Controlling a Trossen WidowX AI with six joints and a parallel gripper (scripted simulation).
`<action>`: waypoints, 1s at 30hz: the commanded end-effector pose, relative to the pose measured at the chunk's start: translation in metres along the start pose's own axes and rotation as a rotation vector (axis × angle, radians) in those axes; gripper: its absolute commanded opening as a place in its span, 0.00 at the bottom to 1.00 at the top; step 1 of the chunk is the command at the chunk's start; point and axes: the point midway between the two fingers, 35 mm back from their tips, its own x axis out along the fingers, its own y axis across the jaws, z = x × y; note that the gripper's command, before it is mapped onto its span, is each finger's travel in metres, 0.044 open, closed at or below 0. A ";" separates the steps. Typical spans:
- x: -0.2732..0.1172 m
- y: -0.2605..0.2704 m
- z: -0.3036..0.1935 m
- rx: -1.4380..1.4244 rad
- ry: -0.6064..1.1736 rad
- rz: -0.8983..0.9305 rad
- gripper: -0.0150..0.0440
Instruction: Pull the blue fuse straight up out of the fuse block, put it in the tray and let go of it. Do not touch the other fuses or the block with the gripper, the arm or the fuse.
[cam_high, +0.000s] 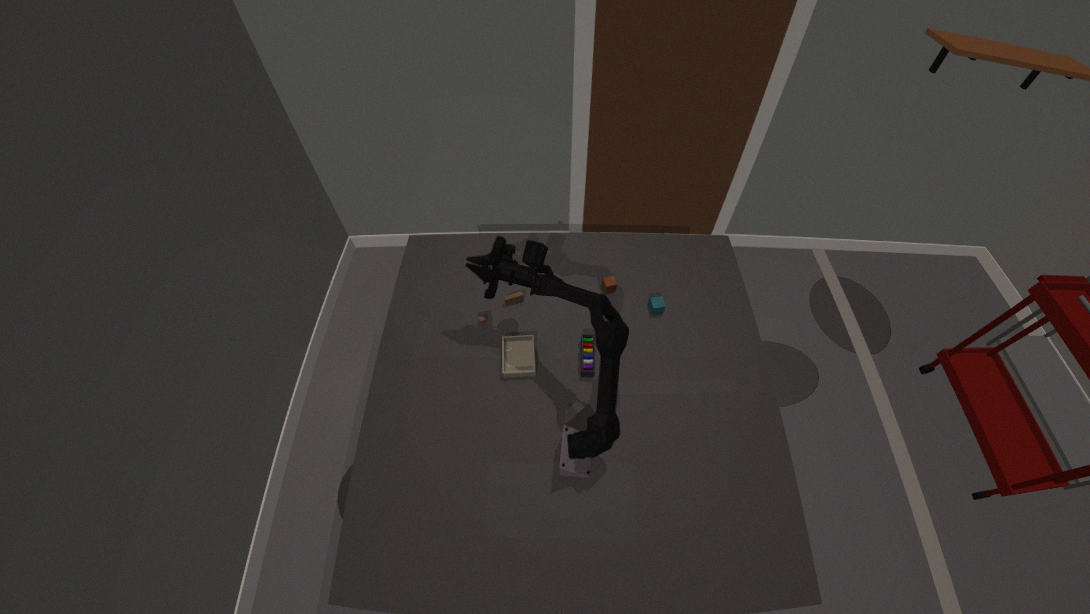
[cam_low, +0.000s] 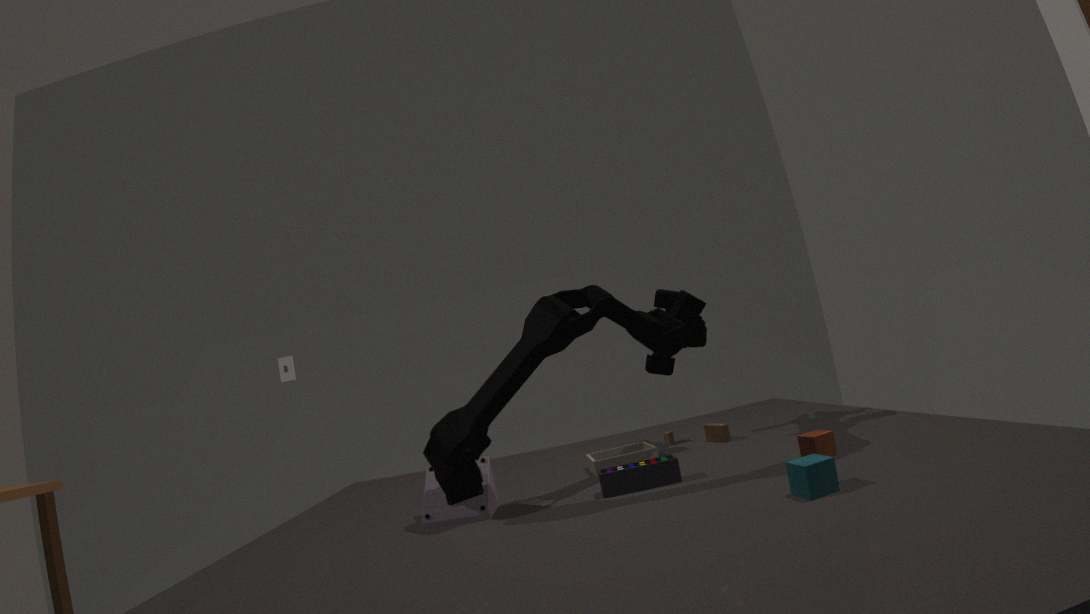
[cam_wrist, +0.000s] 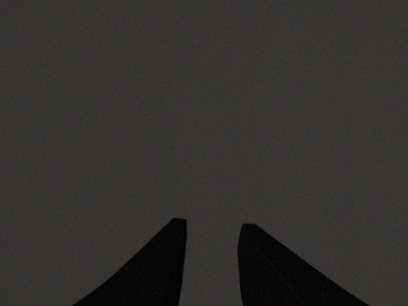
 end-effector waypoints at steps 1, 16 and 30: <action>-0.032 -0.030 0.007 0.253 -0.170 -0.202 0.37; -0.224 -0.117 -0.034 0.793 -0.896 -0.858 0.37; -0.369 -0.124 -0.081 0.779 -1.410 -1.172 0.37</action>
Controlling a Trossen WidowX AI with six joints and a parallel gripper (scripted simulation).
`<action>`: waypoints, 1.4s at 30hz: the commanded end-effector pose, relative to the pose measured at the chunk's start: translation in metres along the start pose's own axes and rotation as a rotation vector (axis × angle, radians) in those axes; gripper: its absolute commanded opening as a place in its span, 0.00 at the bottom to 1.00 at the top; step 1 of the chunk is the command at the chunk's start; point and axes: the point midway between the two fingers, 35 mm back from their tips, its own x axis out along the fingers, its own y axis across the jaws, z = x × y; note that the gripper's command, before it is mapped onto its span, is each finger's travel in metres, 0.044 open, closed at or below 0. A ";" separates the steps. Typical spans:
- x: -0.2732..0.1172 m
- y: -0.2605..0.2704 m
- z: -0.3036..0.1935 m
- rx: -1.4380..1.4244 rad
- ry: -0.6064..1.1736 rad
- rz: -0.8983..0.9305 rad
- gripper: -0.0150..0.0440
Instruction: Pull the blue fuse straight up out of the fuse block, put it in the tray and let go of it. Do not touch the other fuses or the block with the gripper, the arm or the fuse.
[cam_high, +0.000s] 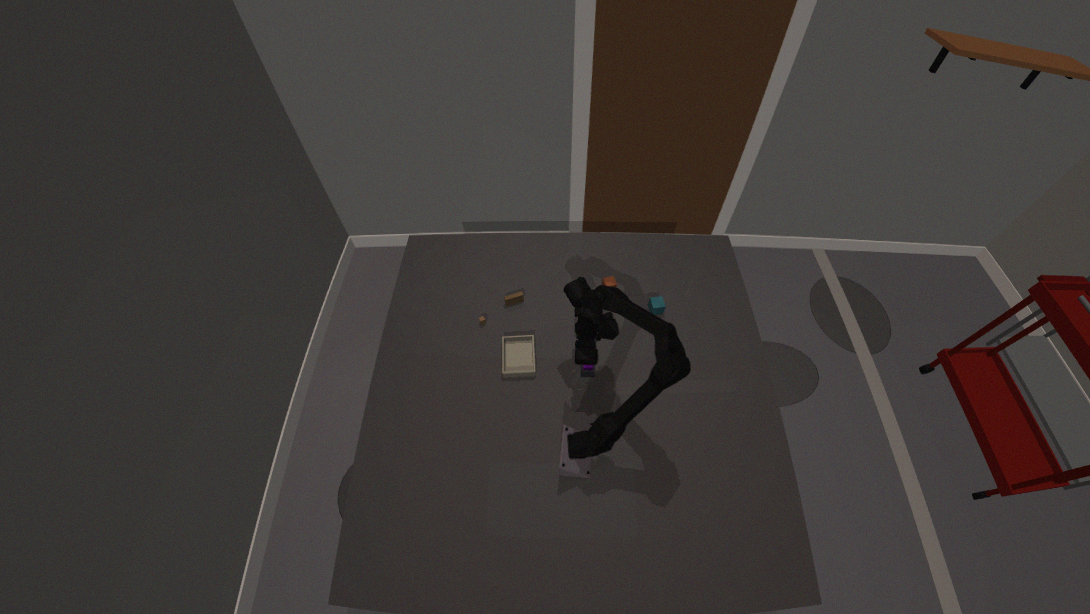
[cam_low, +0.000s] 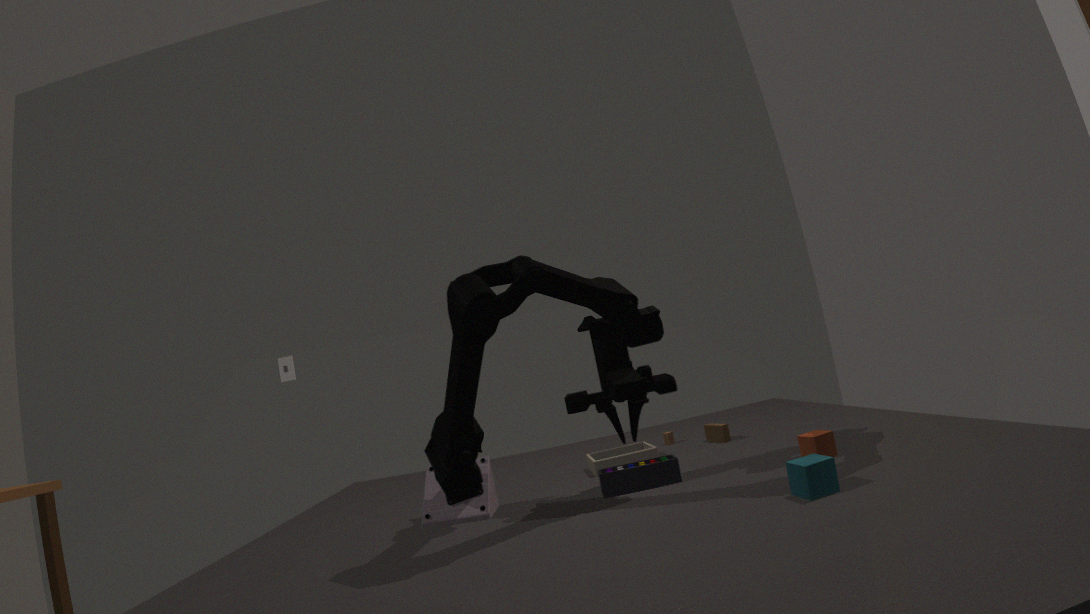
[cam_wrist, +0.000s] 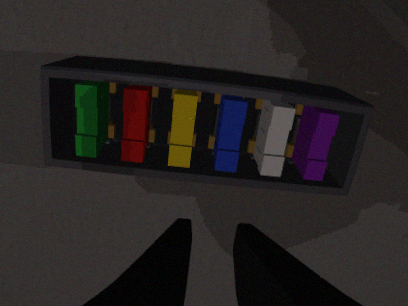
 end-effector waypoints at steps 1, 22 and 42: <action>0.000 -0.008 0.013 0.009 -0.060 -0.007 0.37; 0.013 -0.005 0.019 0.009 -0.060 -0.007 0.37; 0.031 -0.006 0.020 0.009 -0.061 -0.007 0.37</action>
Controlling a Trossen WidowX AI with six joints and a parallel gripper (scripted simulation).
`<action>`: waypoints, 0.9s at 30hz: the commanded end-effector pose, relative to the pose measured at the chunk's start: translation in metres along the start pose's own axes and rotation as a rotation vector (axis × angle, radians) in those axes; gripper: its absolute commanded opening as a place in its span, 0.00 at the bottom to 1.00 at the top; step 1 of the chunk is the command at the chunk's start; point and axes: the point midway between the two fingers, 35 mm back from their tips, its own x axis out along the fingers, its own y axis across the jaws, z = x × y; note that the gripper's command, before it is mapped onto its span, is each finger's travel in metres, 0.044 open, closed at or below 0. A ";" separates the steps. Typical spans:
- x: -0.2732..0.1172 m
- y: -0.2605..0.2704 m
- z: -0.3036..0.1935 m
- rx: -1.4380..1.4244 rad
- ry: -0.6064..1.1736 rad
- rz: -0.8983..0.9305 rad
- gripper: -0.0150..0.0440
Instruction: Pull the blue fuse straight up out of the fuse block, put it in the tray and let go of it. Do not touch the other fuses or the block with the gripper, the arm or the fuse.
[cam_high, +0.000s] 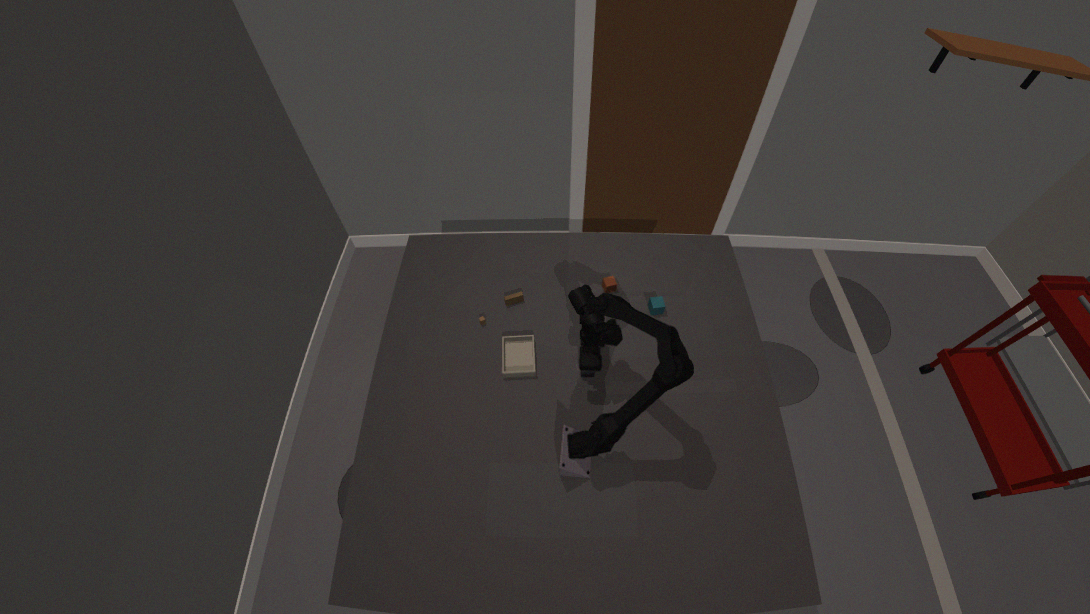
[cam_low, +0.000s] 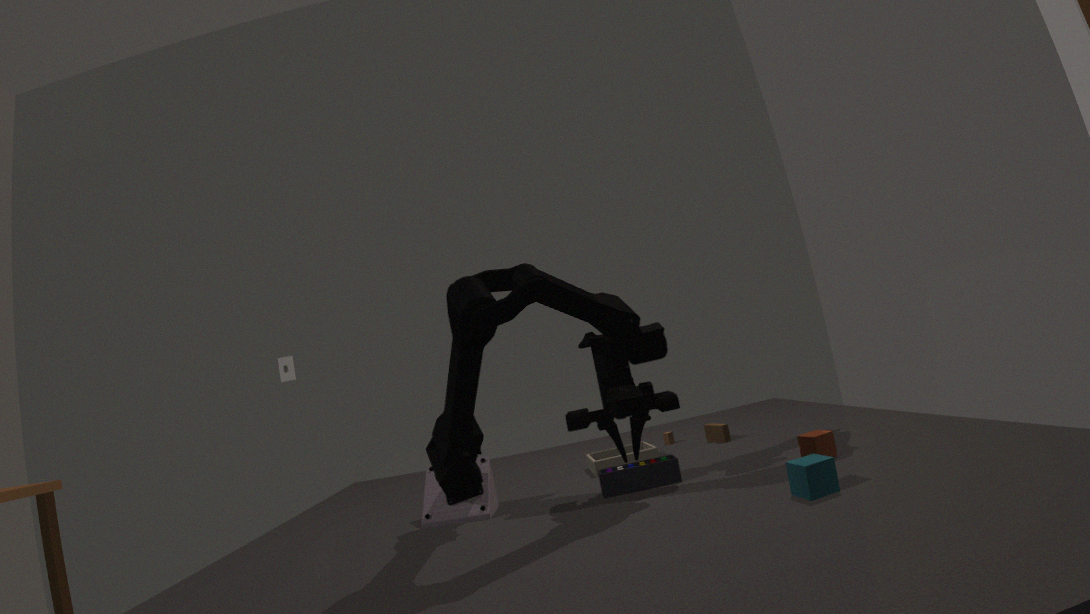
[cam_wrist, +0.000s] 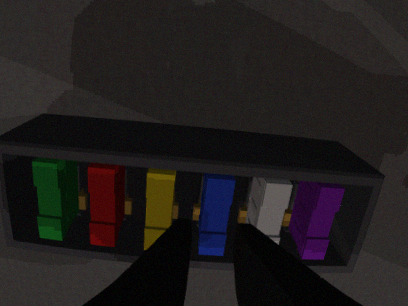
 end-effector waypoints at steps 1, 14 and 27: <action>0.004 -0.002 0.000 -0.006 -0.006 -0.003 0.37; 0.005 -0.002 0.000 -0.006 -0.006 -0.003 0.37; 0.014 -0.002 0.001 -0.006 -0.006 -0.003 0.37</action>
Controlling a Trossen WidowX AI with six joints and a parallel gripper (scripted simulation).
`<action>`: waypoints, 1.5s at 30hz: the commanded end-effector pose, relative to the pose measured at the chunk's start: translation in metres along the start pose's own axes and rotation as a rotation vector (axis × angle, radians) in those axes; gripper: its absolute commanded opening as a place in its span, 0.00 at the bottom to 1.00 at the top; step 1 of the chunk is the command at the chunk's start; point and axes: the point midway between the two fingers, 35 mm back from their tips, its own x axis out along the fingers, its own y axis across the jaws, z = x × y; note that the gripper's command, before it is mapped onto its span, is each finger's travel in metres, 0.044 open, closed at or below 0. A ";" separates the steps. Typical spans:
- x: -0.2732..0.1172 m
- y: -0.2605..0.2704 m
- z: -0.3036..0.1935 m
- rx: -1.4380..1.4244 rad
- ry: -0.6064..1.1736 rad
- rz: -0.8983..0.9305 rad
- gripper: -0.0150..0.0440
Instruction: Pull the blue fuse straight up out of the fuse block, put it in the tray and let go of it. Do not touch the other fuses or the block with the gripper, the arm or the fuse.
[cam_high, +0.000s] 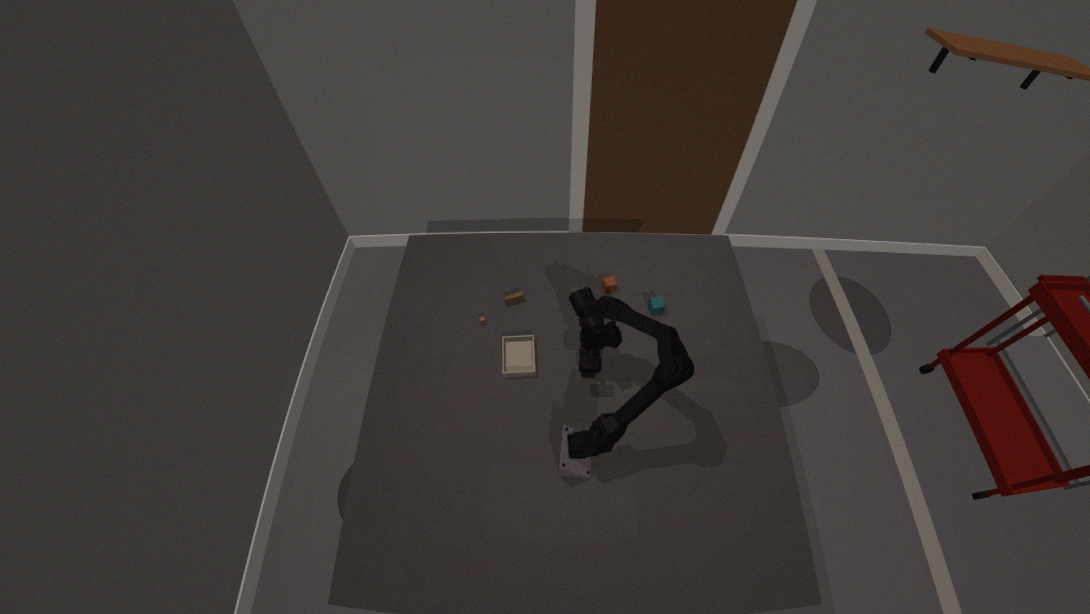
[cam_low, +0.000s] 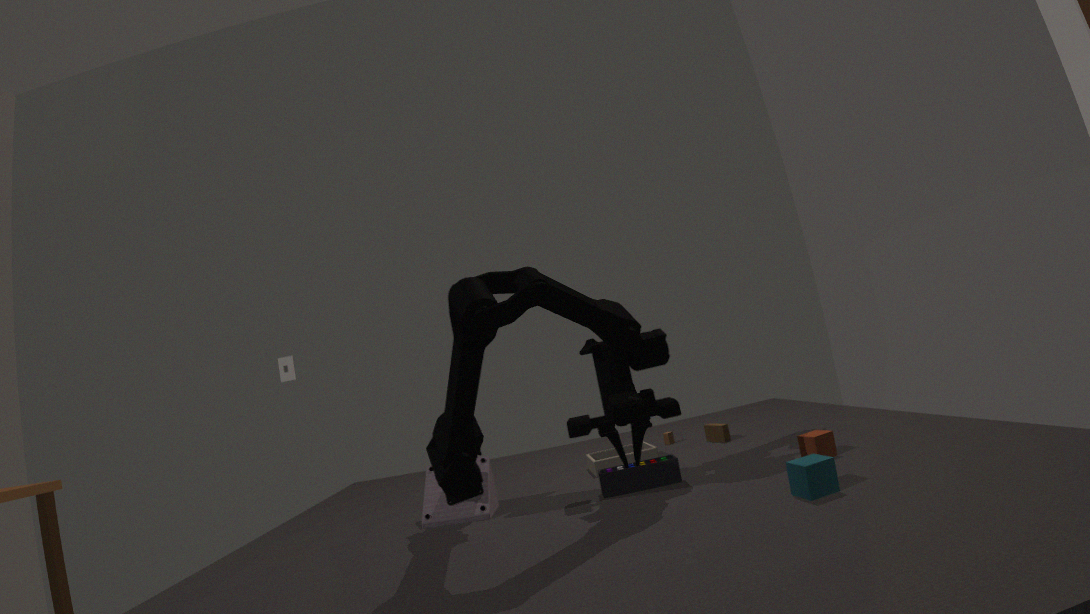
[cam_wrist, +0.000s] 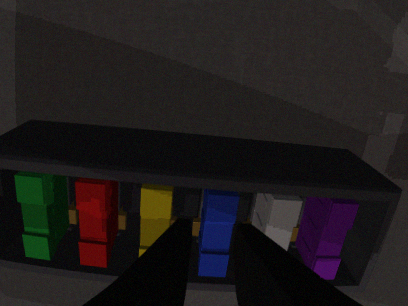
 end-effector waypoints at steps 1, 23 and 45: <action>0.002 -0.001 0.000 -0.006 -0.005 -0.002 0.37; -0.001 -0.001 0.000 -0.001 -0.001 -0.002 0.25; -0.012 0.000 0.000 -0.003 -0.001 -0.002 0.25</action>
